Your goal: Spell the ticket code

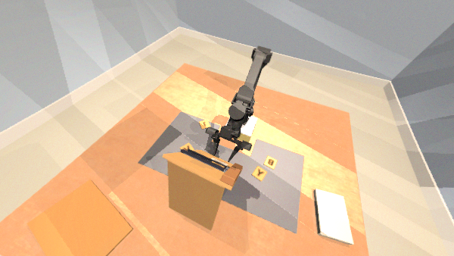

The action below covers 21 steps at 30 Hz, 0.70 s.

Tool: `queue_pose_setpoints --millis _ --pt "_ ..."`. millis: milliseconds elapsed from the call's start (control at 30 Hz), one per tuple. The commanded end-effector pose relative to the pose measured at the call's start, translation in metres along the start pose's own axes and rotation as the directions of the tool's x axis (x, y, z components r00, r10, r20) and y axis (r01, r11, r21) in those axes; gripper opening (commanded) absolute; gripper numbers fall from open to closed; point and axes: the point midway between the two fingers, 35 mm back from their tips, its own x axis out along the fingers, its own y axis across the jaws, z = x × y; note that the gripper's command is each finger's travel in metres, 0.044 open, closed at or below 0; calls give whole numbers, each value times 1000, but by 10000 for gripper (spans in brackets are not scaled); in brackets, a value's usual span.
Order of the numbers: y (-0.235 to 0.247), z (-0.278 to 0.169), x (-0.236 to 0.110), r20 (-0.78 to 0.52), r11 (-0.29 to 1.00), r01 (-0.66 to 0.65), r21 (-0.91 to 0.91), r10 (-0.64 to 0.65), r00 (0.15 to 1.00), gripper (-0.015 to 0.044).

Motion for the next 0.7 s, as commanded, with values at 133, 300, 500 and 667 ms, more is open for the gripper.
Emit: queue_pose_setpoints --millis 133,300,500,667 --pt "-1 1 -4 5 1000 6 5 -6 1000 295" --pt "-1 1 -6 5 1000 6 5 -6 1000 295" --pt "-1 1 -7 5 1000 6 5 -6 1000 295" --pt "-1 1 -9 5 1000 6 5 -6 1000 295"
